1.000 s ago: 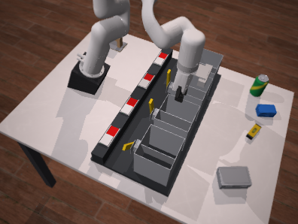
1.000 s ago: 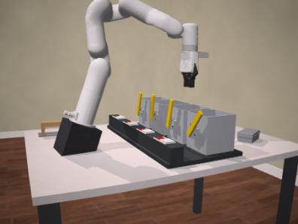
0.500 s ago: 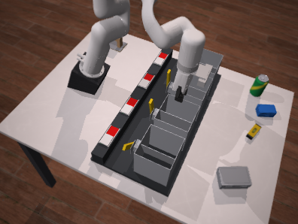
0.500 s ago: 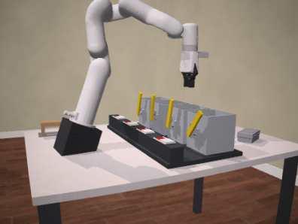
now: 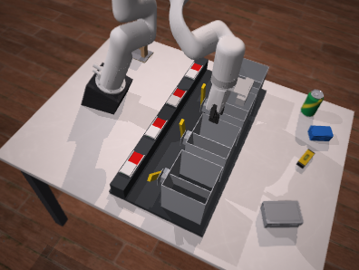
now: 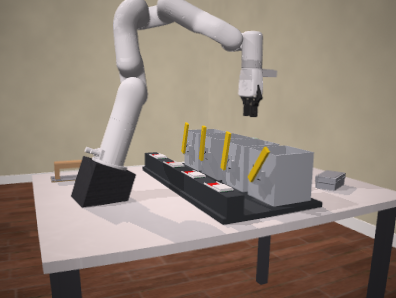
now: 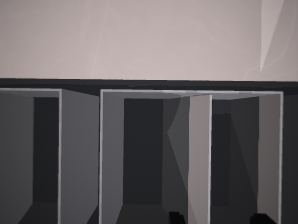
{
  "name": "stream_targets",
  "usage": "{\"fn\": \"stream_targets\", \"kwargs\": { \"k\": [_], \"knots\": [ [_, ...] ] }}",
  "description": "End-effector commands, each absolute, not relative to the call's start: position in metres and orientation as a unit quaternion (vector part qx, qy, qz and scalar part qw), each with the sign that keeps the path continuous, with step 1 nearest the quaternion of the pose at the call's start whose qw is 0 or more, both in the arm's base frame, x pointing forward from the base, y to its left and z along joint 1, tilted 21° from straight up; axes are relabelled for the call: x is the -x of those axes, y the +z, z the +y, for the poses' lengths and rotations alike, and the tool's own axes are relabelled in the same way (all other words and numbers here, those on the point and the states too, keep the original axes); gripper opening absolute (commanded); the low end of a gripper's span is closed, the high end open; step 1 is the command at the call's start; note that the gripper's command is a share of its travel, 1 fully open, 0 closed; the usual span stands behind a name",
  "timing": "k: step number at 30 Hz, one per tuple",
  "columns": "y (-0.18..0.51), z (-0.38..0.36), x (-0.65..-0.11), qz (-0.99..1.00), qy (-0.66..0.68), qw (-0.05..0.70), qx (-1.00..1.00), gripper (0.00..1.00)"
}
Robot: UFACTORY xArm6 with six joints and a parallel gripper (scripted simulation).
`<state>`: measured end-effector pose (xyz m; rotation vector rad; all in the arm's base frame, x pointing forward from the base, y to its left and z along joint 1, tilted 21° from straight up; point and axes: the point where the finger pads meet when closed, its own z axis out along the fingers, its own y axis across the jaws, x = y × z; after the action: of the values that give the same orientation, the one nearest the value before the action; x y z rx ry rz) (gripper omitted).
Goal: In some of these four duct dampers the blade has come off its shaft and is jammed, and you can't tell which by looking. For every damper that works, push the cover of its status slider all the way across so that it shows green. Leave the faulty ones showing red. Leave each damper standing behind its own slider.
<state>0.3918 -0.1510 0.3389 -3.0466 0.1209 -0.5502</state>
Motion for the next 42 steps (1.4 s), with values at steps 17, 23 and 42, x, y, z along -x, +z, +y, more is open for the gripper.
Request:
{"fn": "stream_targets", "kwargs": {
  "k": [17, 23, 42],
  "knots": [
    [0.277, -0.184, -0.297, 0.017, -0.183, 0.141, 0.973, 0.39],
    [0.277, -0.184, -0.297, 0.017, -0.183, 0.141, 0.973, 0.39],
    [0.271, -0.182, -0.299, 0.017, -0.183, 0.141, 0.973, 0.39]
  ]
}}
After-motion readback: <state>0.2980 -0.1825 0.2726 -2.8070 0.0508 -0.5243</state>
